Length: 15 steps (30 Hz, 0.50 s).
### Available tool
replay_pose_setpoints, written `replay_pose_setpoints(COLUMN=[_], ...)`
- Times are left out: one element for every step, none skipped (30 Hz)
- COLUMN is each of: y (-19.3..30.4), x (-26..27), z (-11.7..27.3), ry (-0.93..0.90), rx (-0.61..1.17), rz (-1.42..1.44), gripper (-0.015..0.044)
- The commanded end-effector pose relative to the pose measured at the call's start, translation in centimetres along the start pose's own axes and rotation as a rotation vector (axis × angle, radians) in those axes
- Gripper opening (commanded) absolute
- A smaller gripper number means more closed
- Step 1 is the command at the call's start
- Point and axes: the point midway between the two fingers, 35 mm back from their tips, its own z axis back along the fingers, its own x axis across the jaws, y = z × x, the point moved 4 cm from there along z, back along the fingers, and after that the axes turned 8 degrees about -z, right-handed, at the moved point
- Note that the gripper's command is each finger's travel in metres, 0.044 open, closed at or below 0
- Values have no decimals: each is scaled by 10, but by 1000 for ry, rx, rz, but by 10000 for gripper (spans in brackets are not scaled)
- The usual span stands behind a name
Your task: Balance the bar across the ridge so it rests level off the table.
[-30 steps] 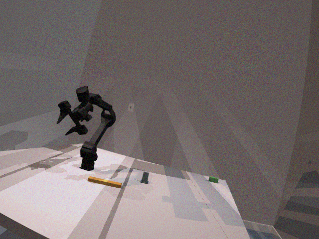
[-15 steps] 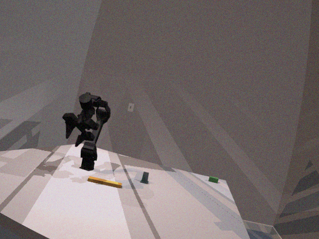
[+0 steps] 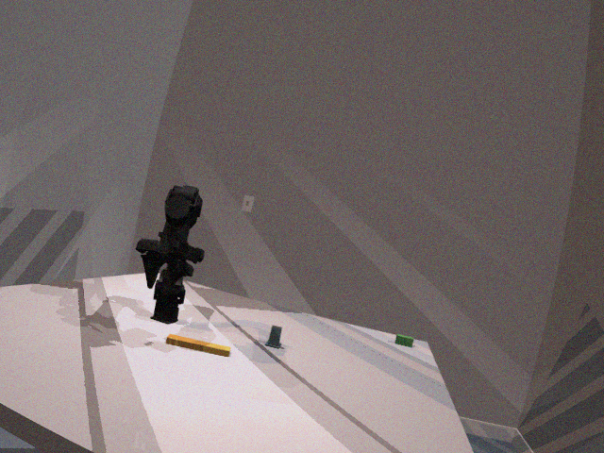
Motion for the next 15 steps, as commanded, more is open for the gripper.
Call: replay_pose_setpoints(y=[-9, -12, -14, -16, -18, -20, -22, -24, -26, -28, -30, -32, -34, -35, -37], x=[11, 14, 17, 20, 23, 26, 29, 32, 35, 39, 42, 45, 49, 52, 55], z=[-8, -10, -11, -13, -14, -16, -17, -19, -20, -21, -23, -24, -25, -26, -27], ry=[-66, -80, -95, -109, -124, -138, -152, -166, -180, -193, -207, -220, -234, -247, -260], rx=[10, 12, 15, 18, 22, 25, 29, 33, 37, 41, 46, 50, 55, 60, 65], rz=[45, 58, 71, 84, 97, 110, 124, 137, 150, 164, 177, 191, 205, 218, 232], gripper=[315, 315, 315, 315, 315, 315, 315, 315, 315, 315, 315, 315, 315, 315, 315])
